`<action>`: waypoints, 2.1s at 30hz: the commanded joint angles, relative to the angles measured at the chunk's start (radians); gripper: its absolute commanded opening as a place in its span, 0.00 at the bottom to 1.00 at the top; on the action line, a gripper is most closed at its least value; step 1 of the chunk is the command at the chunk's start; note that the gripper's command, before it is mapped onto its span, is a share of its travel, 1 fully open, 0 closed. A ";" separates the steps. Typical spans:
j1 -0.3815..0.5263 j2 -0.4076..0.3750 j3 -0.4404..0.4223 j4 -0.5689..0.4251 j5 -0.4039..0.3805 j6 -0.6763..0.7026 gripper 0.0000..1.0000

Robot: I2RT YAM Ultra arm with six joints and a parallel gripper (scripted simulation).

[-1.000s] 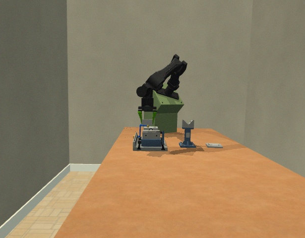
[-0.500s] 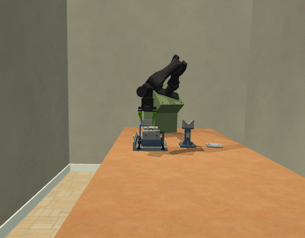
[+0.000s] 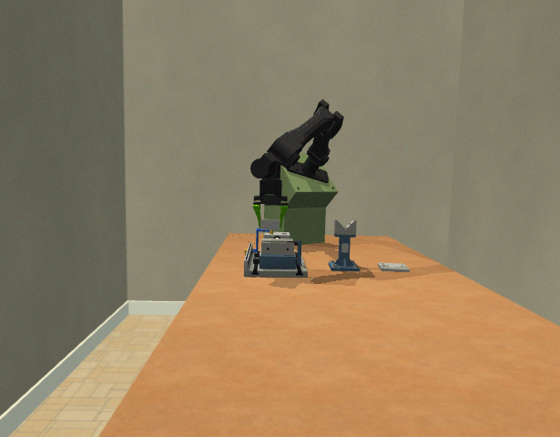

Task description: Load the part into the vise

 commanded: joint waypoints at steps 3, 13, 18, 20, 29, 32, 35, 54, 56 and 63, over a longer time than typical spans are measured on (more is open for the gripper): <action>-0.019 -0.009 -0.002 0.010 0.003 0.007 0.00; -0.019 -0.009 -0.002 0.010 0.003 0.007 0.00; -0.019 -0.009 -0.002 0.010 0.003 0.007 0.00; -0.019 -0.009 -0.002 0.011 0.003 0.007 0.00; -0.019 -0.010 -0.004 0.012 0.003 0.007 0.00; -0.018 -0.011 -0.007 0.014 0.003 0.007 0.00; -0.017 -0.012 -0.012 0.015 0.004 0.007 0.00; -0.011 -0.026 -0.005 0.022 0.005 0.008 0.00; -0.010 -0.028 -0.013 0.023 0.006 0.008 0.00; -0.013 -0.030 -0.019 0.024 0.008 0.008 0.00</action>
